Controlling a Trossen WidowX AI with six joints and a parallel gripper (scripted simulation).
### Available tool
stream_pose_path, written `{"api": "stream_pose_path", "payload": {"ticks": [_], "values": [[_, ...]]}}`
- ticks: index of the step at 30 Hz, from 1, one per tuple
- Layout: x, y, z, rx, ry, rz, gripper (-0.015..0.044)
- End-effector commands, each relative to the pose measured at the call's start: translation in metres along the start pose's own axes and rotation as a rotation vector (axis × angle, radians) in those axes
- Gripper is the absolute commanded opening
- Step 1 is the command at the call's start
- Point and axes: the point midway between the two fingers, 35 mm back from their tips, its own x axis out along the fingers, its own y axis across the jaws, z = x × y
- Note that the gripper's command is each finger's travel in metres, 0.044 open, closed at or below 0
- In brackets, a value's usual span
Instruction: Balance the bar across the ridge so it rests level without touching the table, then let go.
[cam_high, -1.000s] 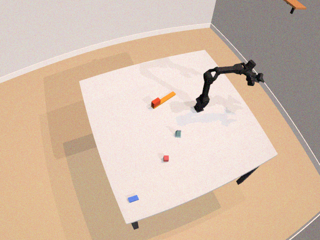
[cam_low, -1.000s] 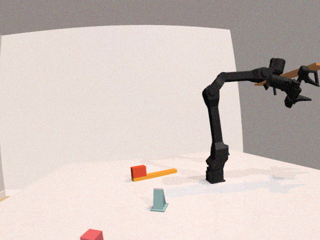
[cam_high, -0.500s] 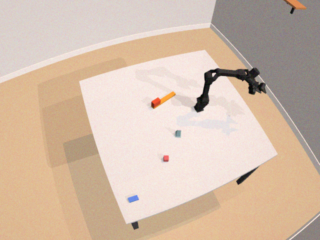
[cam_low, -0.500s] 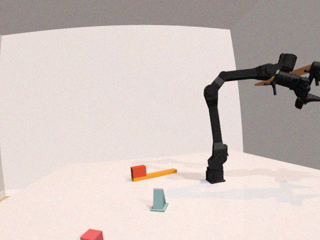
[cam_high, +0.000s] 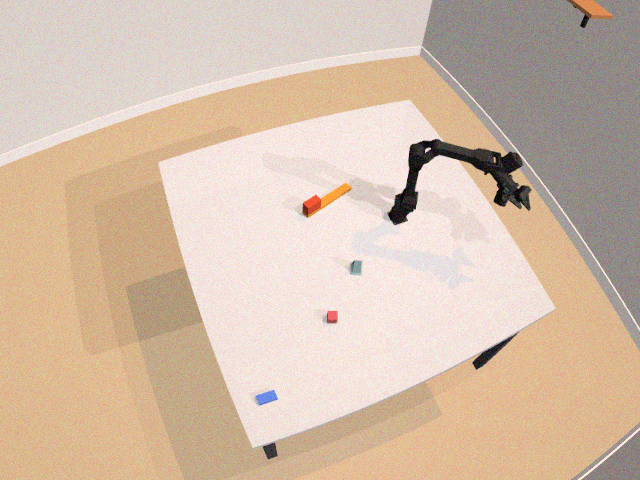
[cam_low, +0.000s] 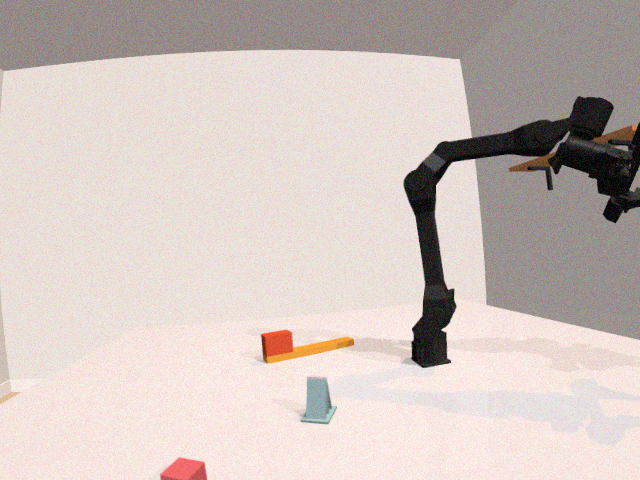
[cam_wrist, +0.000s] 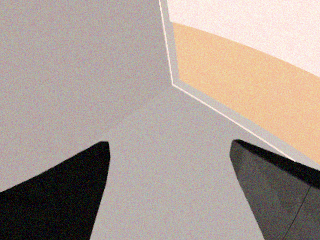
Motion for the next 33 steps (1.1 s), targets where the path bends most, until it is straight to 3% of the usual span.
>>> {"api": "stream_pose_path", "payload": {"ticks": [1,33], "values": [[0.005,0.008,0.02,0.01,-0.053,0.008,0.0315],[0.008,0.069,0.205,0.194,-0.46,0.049,0.0315]]}}
